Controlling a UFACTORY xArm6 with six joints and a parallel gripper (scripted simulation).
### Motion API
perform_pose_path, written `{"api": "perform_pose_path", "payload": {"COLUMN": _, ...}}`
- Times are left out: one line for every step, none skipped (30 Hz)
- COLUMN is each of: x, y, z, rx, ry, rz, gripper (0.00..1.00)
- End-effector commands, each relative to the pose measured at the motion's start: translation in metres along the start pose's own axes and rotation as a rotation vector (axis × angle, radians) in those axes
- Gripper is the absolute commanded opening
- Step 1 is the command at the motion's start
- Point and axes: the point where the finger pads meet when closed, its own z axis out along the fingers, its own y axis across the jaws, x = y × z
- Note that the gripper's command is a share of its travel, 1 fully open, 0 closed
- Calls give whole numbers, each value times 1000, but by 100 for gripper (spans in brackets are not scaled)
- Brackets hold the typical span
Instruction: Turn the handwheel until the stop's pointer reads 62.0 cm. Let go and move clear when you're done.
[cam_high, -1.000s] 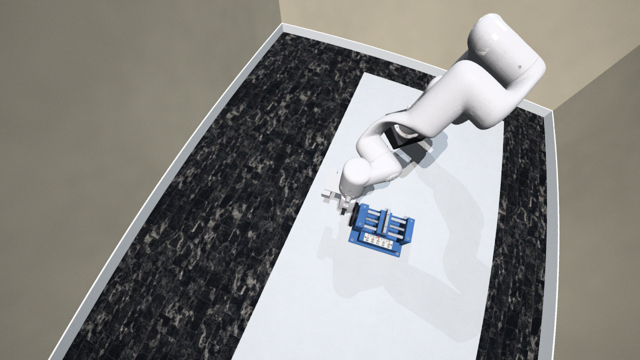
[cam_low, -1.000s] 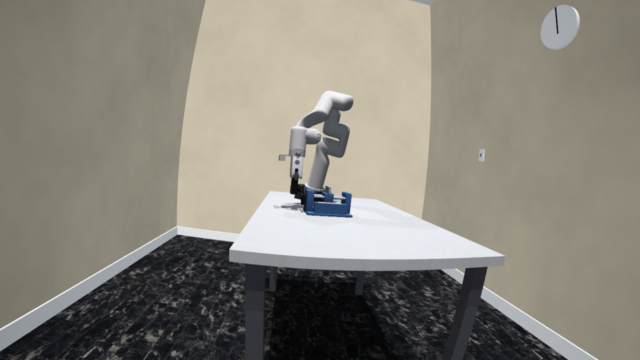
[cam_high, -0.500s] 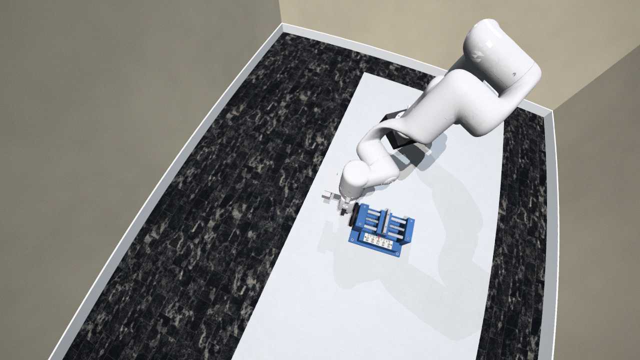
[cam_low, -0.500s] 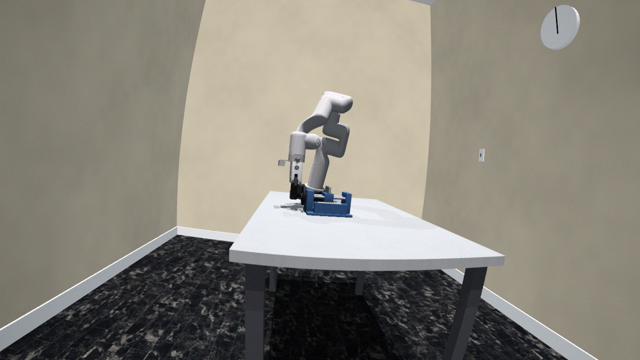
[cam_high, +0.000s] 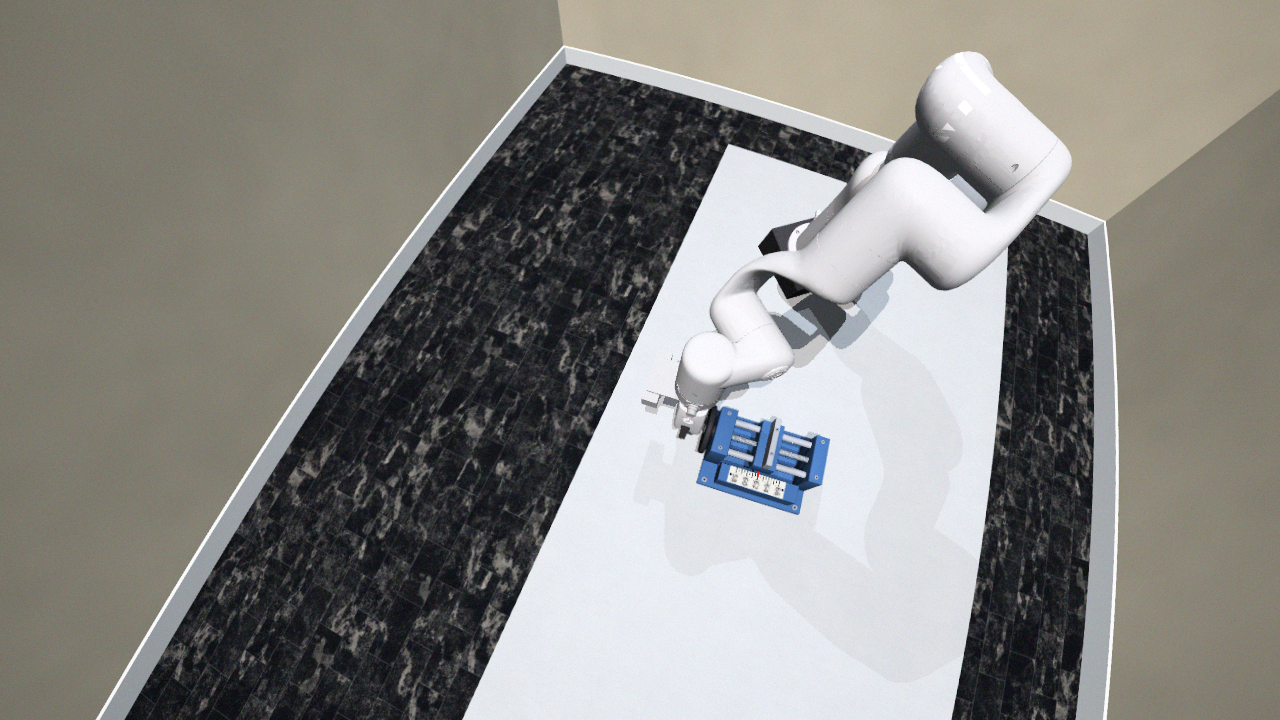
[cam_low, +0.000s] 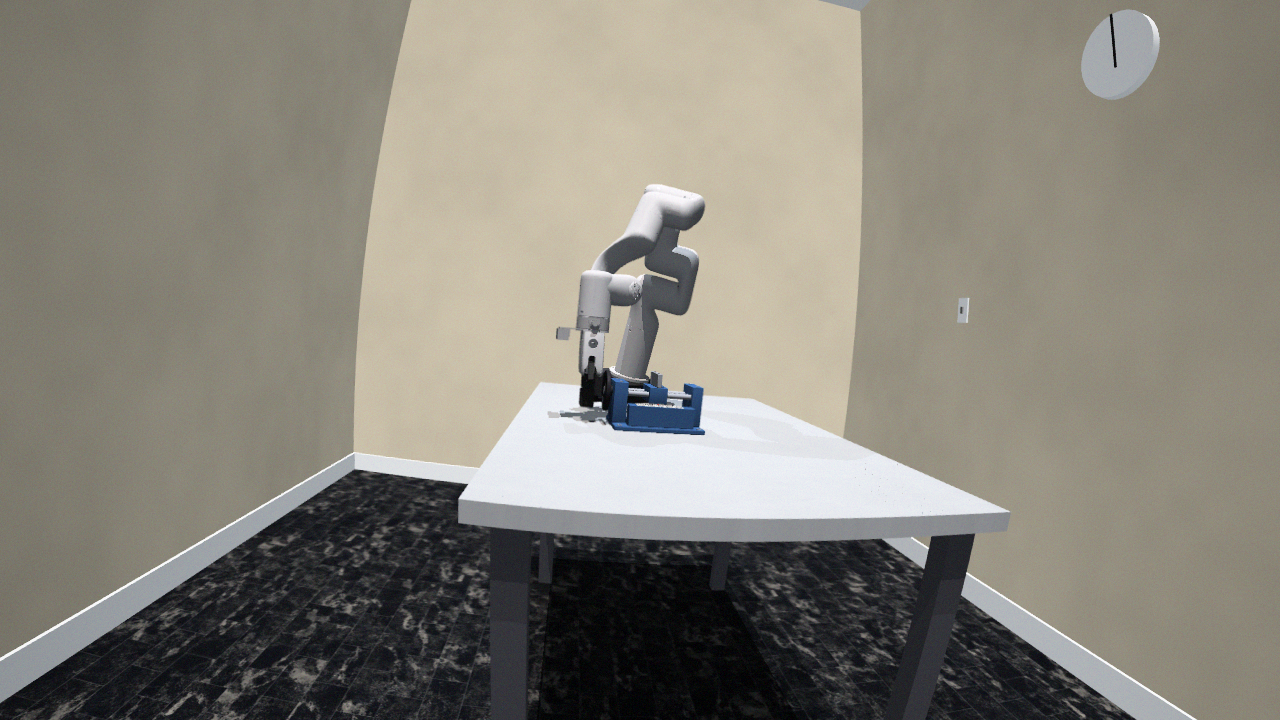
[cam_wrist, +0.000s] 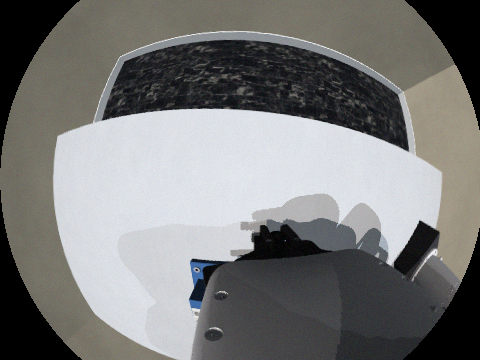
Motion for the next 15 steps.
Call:
{"api": "perform_pose_path", "payload": {"x": 0, "y": -4, "z": 2, "rx": 1, "ry": 1, "rz": 0, "gripper": 6}}
{"api": "perform_pose_path", "payload": {"x": 0, "y": -5, "z": 3, "rx": 1, "ry": 1, "rz": 0, "gripper": 6}}
{"api": "perform_pose_path", "payload": {"x": 0, "y": -6, "z": 4, "rx": 1, "ry": 1, "rz": 0, "gripper": 6}}
{"api": "perform_pose_path", "payload": {"x": 0, "y": -7, "z": 4, "rx": 1, "ry": 1, "rz": 0, "gripper": 6}}
{"api": "perform_pose_path", "payload": {"x": 0, "y": -8, "z": 5, "rx": 1, "ry": 1, "rz": 0, "gripper": 6}}
{"api": "perform_pose_path", "payload": {"x": 0, "y": -9, "z": 5, "rx": 1, "ry": 1, "rz": 0, "gripper": 6}}
{"api": "perform_pose_path", "payload": {"x": 0, "y": -10, "z": 6, "rx": 1, "ry": 1, "rz": 0, "gripper": 6}}
{"api": "perform_pose_path", "payload": {"x": 0, "y": -12, "z": 6, "rx": 1, "ry": 1, "rz": 0, "gripper": 6}}
{"api": "perform_pose_path", "payload": {"x": 0, "y": -13, "z": 7, "rx": 1, "ry": 1, "rz": 0, "gripper": 6}}
{"api": "perform_pose_path", "payload": {"x": 0, "y": -14, "z": 7, "rx": 1, "ry": 1, "rz": 0, "gripper": 6}}
{"api": "perform_pose_path", "payload": {"x": 0, "y": -15, "z": 7, "rx": 1, "ry": 1, "rz": 0, "gripper": 6}}
{"api": "perform_pose_path", "payload": {"x": 0, "y": -16, "z": 7, "rx": 1, "ry": 1, "rz": 0, "gripper": 6}}
{"api": "perform_pose_path", "payload": {"x": 0, "y": -17, "z": 7, "rx": 1, "ry": 1, "rz": 0, "gripper": 6}}
{"api": "perform_pose_path", "payload": {"x": 0, "y": -17, "z": 8, "rx": 1, "ry": 1, "rz": 0, "gripper": 6}}
{"api": "perform_pose_path", "payload": {"x": 0, "y": -17, "z": 8, "rx": 1, "ry": 1, "rz": 0, "gripper": 6}}
